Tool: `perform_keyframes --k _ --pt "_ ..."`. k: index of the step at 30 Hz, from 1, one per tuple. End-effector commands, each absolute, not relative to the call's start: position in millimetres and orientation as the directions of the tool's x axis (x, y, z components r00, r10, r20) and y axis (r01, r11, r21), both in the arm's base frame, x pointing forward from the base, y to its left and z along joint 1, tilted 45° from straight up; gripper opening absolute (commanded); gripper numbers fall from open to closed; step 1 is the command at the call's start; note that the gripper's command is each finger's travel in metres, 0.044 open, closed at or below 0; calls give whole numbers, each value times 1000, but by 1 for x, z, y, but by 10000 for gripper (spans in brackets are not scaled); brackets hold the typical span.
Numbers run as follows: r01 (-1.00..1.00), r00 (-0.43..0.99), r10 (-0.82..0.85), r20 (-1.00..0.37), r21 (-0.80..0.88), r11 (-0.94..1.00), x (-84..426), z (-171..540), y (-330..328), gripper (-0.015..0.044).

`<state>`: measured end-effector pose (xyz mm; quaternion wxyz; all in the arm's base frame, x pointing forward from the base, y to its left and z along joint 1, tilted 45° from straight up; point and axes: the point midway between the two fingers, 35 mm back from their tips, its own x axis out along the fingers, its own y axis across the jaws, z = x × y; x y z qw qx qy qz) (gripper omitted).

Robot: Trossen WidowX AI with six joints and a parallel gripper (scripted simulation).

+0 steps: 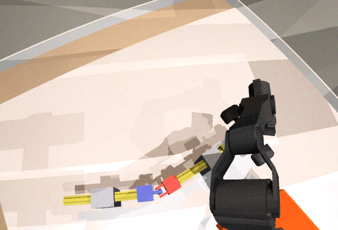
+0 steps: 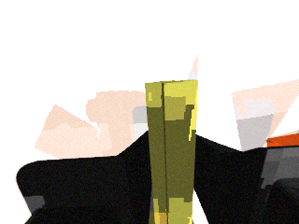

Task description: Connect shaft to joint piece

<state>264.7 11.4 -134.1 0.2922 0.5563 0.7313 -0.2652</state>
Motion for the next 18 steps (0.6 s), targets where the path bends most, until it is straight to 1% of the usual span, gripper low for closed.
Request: perform_keyframes --k 1,18 --pt "970 -208 666 -717 -61 237 263 -129 17 0" --pt "968 -212 659 -721 -65 241 262 -123 23 0"
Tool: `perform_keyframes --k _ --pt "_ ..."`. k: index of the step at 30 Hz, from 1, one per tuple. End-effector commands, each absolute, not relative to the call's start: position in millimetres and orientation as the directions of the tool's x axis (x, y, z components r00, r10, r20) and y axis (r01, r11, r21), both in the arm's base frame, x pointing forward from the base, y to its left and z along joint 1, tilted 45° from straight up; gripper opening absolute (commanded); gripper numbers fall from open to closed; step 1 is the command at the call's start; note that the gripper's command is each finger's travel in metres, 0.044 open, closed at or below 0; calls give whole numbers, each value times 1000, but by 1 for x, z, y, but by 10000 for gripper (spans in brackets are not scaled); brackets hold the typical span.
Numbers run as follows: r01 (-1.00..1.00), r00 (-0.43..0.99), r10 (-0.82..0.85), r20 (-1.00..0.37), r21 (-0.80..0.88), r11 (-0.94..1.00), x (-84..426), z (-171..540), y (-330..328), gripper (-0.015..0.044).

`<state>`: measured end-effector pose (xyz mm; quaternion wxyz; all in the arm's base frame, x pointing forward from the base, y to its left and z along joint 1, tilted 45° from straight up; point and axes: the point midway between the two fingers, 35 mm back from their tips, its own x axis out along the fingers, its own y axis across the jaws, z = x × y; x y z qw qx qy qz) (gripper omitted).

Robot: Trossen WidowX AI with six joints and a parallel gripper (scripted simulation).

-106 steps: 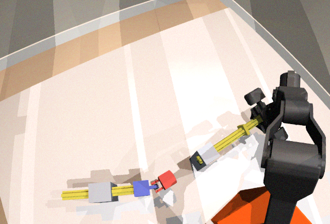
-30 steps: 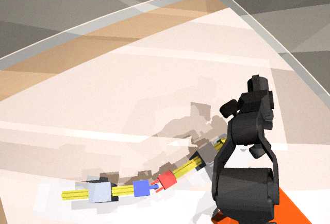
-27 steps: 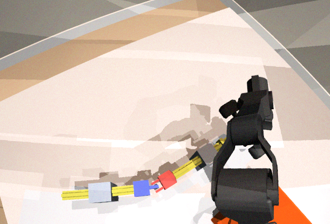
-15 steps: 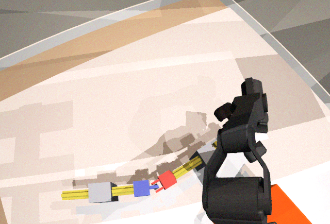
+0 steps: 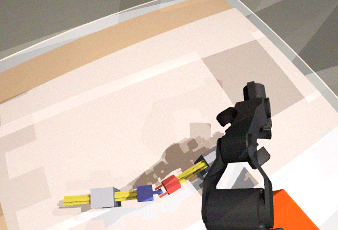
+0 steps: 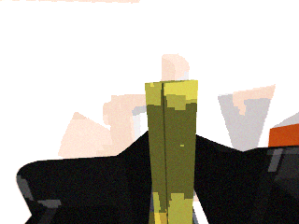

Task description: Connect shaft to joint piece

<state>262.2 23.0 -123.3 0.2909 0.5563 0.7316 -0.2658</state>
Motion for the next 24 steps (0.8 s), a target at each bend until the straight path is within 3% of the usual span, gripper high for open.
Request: perform_keyframes --k 1,3,6,11,24 --pt "968 -212 659 -721 -65 241 262 -123 23 0" --pt "968 -212 659 -721 -65 241 262 -123 23 0" --pt "968 -212 659 -721 -65 241 262 -123 23 67" --pt "968 -212 659 -721 -65 241 262 -123 23 67" --pt "968 -212 659 -721 -65 241 262 -123 23 408"
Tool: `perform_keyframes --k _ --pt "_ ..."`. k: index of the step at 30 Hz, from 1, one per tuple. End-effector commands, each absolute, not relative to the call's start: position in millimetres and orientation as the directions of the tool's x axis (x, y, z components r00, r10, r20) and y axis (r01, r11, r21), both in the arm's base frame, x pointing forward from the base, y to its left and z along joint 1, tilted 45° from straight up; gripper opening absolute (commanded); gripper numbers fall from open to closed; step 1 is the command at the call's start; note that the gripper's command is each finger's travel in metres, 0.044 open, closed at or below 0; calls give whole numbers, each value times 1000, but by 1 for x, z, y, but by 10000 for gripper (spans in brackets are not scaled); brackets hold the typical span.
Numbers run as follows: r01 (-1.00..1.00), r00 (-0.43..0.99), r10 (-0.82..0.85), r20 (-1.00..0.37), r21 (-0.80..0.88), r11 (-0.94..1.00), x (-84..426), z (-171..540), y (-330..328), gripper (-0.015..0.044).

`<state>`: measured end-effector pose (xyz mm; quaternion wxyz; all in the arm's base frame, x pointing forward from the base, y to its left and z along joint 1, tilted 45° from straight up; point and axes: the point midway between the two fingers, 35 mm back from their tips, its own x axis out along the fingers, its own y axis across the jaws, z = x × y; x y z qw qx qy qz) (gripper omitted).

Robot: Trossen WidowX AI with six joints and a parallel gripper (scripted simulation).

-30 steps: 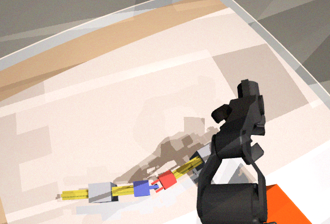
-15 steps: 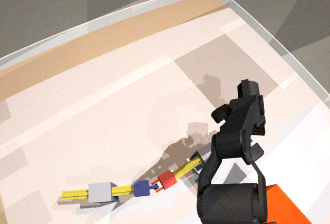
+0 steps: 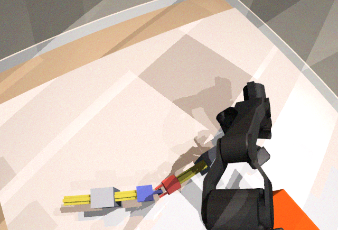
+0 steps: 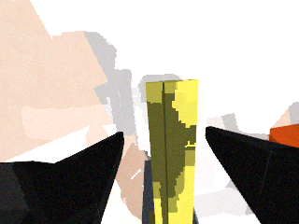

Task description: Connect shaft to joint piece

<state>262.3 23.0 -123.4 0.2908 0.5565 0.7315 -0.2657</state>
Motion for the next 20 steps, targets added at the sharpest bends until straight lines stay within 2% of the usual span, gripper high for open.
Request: perform_keyframes --k 1,11,20 --pt "968 -212 659 -721 -65 241 262 -123 23 434" --pt "968 -212 659 -721 -65 241 262 -123 23 440" --pt "970 -209 665 -717 -64 235 270 -95 -4 440"
